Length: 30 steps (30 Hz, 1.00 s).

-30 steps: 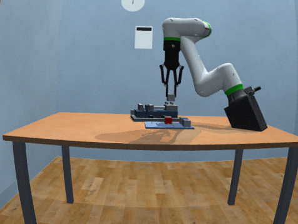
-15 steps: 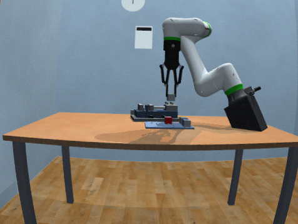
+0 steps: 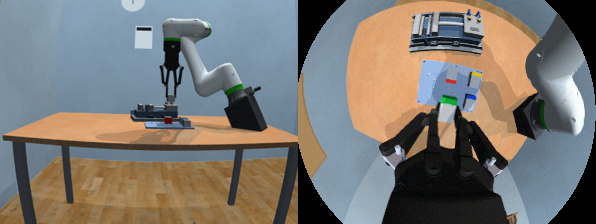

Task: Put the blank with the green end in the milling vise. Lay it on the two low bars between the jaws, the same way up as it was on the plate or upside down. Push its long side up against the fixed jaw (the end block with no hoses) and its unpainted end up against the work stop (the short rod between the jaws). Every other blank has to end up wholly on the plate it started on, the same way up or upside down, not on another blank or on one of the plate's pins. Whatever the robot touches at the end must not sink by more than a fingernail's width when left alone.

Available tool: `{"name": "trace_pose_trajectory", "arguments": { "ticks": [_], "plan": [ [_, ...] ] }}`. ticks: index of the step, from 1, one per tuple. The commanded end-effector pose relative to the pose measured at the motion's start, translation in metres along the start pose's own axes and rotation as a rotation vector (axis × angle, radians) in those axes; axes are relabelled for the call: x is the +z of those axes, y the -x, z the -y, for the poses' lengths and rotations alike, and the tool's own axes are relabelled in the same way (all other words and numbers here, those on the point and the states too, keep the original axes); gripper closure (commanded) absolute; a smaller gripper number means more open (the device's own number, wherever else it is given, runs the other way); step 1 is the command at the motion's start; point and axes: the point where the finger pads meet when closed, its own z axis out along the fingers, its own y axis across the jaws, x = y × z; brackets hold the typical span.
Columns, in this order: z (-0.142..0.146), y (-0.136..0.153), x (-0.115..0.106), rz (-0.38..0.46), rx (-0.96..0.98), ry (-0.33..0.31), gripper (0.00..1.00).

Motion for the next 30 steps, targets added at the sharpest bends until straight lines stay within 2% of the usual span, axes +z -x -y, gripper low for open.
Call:
{"name": "trace_pose_trajectory", "arguments": {
  "ticks": [1, 30],
  "plan": [
    [0.0005, 0.0002, -0.0001, 0.001, 0.0, -0.001, 0.9],
    [0.0005, 0.0003, 0.0035, 0.001, 0.0, -0.001, 0.9]
  ]
}}
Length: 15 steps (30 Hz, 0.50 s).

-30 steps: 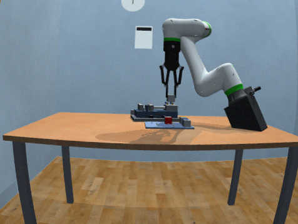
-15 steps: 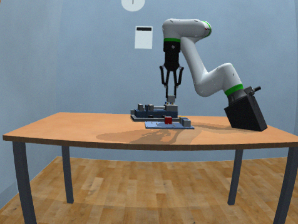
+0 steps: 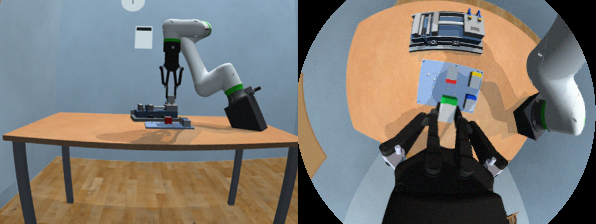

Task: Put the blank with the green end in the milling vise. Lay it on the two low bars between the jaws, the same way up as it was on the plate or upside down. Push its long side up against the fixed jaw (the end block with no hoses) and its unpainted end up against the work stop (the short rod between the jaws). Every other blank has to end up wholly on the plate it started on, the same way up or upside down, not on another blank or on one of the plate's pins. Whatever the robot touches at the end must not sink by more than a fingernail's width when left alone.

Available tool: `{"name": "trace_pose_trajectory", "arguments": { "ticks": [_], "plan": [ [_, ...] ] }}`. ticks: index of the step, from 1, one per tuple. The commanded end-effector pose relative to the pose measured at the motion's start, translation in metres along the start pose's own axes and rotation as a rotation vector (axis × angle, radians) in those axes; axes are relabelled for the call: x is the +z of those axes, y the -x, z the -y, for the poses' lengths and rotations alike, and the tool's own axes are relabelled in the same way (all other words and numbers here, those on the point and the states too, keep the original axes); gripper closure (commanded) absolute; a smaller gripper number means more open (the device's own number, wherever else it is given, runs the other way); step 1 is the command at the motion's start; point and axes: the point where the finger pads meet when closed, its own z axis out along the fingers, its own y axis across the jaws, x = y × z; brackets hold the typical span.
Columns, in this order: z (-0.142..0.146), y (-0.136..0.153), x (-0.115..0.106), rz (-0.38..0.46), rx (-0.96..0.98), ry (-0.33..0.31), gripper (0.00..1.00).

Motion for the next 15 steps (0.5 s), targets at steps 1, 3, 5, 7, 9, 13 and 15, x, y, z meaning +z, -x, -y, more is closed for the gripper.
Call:
{"name": "trace_pose_trajectory", "arguments": {
  "ticks": [1, 3, 5, 7, 9, 13, 15],
  "plan": [
    [0.0005, 0.0002, -0.0005, 0.001, 0.0, -0.001, 0.9],
    [0.0005, 0.0002, -0.0002, 0.001, -0.018, -0.001, 0.9],
    [0.0005, 0.0002, 0.0001, 0.001, -0.036, -0.001, 0.9],
    [0.0005, 0.0002, 0.0003, 0.001, -0.054, -0.001, 0.9],
    [0.0005, 0.0002, 0.0006, 0.001, -0.072, -0.001, 0.9],
    [0.0005, 0.0002, 0.0012, 0.001, -0.109, -0.001, 0.9],
    [0.0005, 0.0002, 0.0015, 0.001, -0.127, -0.001, 0.9]
  ]
}}
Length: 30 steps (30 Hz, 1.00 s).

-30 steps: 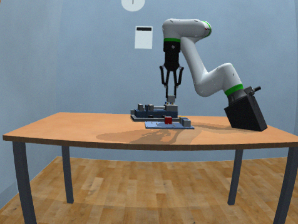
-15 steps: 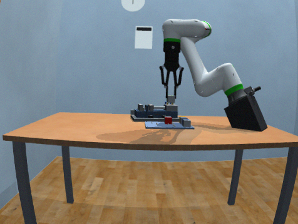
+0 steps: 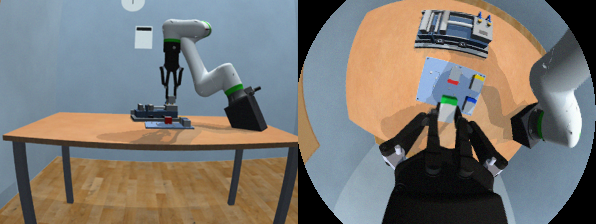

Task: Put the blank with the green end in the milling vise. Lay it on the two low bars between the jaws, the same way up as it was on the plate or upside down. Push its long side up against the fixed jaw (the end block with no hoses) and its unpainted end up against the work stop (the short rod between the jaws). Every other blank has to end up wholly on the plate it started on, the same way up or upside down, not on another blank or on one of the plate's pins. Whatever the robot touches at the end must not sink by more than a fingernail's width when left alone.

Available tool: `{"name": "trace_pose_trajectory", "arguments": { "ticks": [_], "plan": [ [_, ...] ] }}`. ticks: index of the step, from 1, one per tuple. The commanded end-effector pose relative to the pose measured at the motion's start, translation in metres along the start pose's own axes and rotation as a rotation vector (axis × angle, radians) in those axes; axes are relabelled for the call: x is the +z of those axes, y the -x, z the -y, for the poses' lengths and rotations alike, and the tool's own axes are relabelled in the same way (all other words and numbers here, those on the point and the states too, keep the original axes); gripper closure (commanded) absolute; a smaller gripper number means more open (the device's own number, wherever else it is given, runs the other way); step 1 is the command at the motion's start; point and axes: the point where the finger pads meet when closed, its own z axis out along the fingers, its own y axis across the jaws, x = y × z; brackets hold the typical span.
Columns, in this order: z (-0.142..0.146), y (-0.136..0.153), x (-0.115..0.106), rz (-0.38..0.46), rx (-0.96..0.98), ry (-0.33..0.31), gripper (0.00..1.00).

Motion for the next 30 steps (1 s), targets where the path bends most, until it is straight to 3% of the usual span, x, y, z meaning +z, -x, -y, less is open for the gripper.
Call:
{"name": "trace_pose_trajectory", "arguments": {
  "ticks": [1, 30],
  "plan": [
    [0.001, 0.0, 0.0, 0.001, -0.027, -0.001, 0.9],
    [0.025, -0.078, 0.002, 0.0, -0.027, -0.001, 0.9]
  ]
}}
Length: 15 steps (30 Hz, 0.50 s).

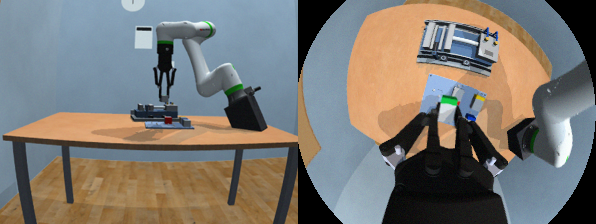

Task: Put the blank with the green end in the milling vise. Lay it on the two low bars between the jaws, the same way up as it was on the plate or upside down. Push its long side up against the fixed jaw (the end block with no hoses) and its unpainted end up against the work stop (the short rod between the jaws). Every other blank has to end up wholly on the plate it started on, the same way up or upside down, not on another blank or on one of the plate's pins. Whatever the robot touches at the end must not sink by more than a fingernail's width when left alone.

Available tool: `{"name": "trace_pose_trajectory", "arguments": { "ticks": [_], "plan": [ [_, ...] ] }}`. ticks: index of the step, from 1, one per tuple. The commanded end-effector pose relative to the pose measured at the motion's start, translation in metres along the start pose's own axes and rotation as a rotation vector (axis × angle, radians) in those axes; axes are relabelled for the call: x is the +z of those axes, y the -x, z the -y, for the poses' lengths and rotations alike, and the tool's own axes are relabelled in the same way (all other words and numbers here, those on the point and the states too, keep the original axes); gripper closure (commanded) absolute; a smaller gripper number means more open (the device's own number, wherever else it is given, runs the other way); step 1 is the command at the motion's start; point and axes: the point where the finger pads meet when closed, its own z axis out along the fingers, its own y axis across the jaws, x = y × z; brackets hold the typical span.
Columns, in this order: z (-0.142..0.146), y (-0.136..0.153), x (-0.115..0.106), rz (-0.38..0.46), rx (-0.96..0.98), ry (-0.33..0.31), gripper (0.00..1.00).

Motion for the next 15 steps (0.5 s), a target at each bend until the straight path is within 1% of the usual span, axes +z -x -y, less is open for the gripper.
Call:
{"name": "trace_pose_trajectory", "arguments": {
  "ticks": [1, 5, 8, 15],
  "plan": [
    [0.004, -0.01, 0.0, 0.001, 0.0, -0.001, 0.9],
    [0.007, -0.023, 0.0, 0.001, 0.0, -0.001, 0.9],
    [0.008, -0.025, 0.0, 0.0, 0.0, -0.001, 0.9],
    [0.014, -0.047, 0.001, 0.001, 0.0, -0.001, 0.9]
  ]
}}
